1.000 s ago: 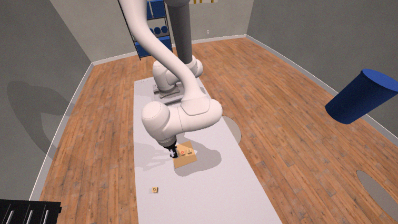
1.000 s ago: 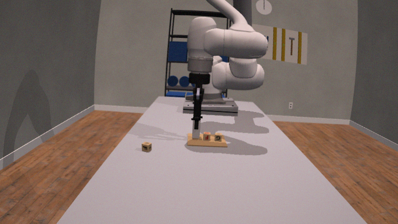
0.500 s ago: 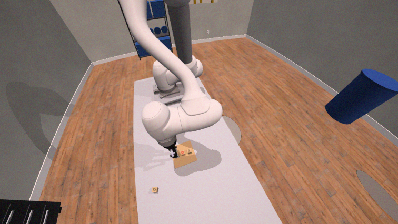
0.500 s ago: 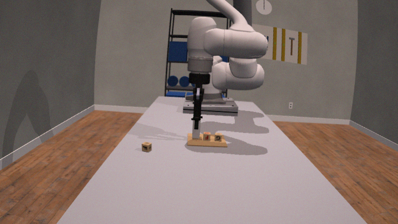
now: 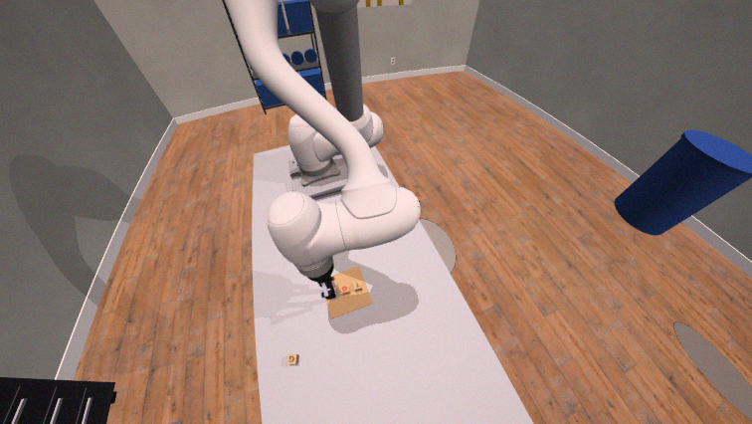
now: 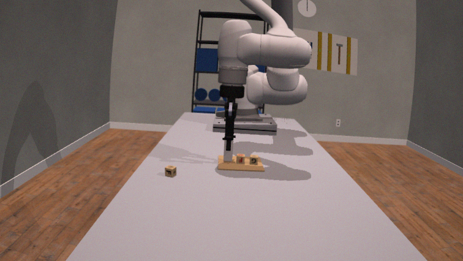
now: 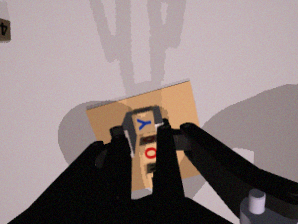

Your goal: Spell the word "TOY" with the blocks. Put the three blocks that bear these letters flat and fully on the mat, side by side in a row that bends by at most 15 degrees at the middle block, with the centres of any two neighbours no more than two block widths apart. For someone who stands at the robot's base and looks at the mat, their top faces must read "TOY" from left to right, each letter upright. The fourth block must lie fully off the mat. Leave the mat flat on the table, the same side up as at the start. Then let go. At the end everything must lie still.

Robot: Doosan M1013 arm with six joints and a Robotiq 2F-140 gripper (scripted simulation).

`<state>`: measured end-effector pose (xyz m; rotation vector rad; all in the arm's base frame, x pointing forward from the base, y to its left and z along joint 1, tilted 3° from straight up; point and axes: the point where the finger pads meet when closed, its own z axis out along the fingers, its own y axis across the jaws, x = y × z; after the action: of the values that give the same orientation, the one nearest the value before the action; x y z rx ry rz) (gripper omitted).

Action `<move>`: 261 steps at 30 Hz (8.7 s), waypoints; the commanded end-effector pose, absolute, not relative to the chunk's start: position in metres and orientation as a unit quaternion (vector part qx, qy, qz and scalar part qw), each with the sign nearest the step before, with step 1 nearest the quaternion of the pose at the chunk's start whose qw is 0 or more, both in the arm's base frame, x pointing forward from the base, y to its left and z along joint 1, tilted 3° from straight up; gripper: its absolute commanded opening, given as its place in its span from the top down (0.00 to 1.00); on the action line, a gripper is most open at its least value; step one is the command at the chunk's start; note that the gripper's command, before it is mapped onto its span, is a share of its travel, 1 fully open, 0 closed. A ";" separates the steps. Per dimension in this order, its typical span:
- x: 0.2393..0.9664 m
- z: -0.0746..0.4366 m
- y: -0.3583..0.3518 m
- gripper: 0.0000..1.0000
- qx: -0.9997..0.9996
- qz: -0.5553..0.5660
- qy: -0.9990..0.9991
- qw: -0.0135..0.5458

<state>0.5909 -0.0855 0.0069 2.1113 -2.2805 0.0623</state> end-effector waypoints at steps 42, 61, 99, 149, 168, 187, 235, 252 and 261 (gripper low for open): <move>0.589 0.003 -0.086 0.87 0.678 0.019 -0.735 0.018; 0.589 0.003 -0.086 0.87 0.678 0.019 -0.735 0.018; 0.589 0.001 -0.086 0.87 0.678 0.019 -0.735 0.018; 0.589 0.011 -0.086 0.75 0.678 0.019 -0.735 0.018; 0.589 0.088 -0.081 0.75 0.678 0.019 -0.735 0.018; 0.589 0.091 -0.081 0.00 0.678 0.019 -0.735 0.018; 0.589 0.095 -0.081 0.00 0.678 0.019 -0.735 0.018; 0.589 0.149 -0.078 0.00 0.678 0.019 -0.735 0.018; 0.589 0.161 -0.078 0.00 0.678 0.019 -0.735 0.018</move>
<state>0.5880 -0.0799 0.1519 2.0953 -2.2836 0.0574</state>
